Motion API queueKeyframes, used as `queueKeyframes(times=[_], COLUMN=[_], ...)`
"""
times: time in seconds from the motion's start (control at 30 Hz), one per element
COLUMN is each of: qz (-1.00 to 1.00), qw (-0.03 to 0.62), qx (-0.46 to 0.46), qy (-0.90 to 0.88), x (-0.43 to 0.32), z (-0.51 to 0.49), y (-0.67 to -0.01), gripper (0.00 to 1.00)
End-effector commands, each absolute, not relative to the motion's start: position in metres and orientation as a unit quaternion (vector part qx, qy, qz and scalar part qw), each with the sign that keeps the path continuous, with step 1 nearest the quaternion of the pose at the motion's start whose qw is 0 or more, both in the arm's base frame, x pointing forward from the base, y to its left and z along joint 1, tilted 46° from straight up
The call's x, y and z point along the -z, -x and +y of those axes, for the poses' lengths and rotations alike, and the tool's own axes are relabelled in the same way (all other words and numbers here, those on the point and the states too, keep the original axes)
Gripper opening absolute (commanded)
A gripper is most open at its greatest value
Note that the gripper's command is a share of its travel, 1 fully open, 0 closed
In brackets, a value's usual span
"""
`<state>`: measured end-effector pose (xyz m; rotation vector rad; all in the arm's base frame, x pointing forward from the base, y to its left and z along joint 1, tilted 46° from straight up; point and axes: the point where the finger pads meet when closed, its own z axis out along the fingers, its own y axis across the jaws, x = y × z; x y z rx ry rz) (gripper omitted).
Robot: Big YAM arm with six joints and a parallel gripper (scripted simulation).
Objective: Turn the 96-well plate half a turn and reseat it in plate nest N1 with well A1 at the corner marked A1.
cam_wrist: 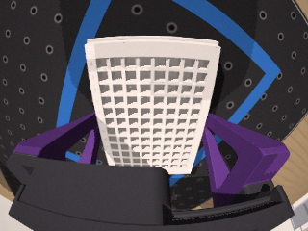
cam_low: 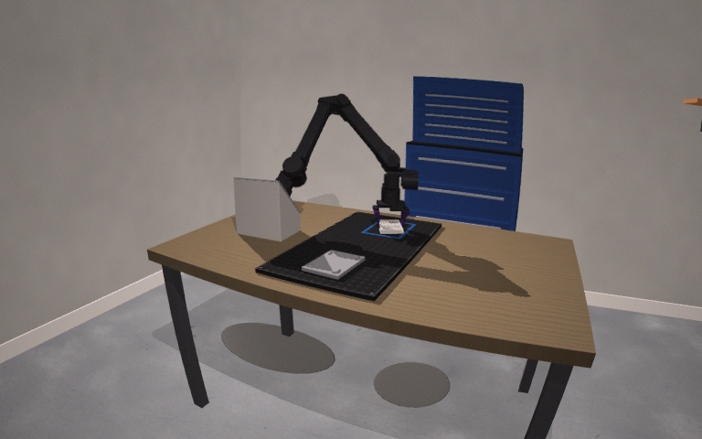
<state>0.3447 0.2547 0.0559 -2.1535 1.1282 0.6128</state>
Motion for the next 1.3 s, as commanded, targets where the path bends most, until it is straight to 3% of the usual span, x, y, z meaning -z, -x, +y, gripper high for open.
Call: queueKeyframes(times=[0.0,1.27], qz=[0.432,0.429], qw=[0.319,0.33], qx=[-0.226,-0.213], qy=[0.813,0.813], x=[-0.063,-0.108], z=[0.254,0.216], y=[-0.353,-0.368], gripper=[0.0,0.0])
